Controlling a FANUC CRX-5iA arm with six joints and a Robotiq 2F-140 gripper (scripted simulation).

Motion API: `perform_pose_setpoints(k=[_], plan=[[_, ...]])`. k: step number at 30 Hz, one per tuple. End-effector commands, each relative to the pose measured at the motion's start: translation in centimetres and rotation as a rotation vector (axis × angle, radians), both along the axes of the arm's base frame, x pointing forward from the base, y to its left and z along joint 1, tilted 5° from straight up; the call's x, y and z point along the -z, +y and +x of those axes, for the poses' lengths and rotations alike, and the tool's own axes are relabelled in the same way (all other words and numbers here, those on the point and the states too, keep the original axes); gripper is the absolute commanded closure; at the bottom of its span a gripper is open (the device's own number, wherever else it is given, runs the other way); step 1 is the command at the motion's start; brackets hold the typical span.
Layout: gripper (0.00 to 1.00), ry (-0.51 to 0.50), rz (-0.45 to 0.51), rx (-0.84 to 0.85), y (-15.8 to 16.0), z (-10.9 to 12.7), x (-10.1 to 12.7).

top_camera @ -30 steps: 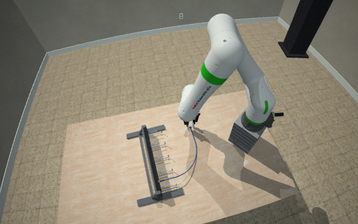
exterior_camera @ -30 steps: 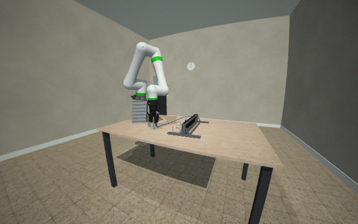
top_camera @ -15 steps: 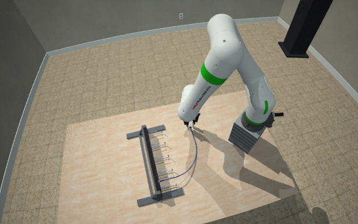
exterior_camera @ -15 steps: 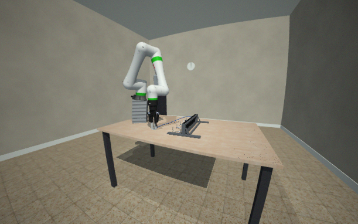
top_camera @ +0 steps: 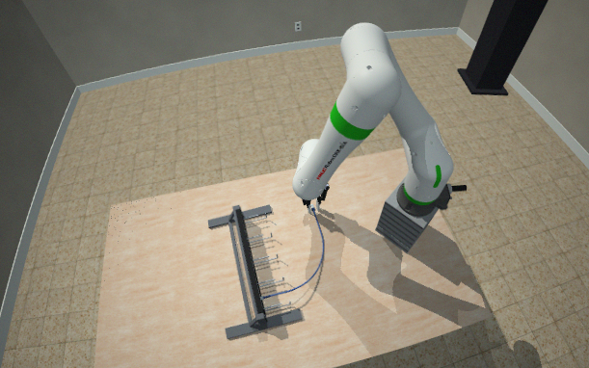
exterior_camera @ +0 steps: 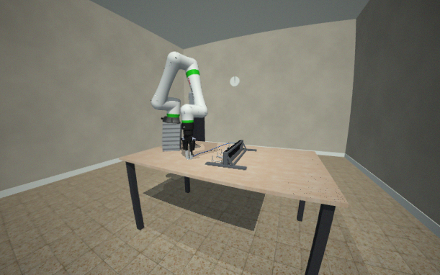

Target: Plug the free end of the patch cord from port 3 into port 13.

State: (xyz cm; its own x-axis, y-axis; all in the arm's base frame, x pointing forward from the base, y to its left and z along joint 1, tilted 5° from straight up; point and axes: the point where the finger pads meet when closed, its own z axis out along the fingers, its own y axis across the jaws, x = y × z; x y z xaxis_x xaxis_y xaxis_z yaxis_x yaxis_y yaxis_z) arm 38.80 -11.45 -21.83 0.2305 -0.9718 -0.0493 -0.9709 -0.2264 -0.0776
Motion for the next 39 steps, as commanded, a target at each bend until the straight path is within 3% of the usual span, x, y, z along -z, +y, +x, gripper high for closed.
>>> perform_pose_setpoints(k=[1,16,17,39], plan=[[0.78,0.000,0.000,0.000,-0.01,0.01,-0.01],[0.78,0.000,0.000,0.000,-0.01,0.01,-0.01],[1.00,0.000,0.000,0.000,-0.01,0.01,-0.01],[1.00,0.000,0.000,0.000,-0.01,0.01,-0.01]])
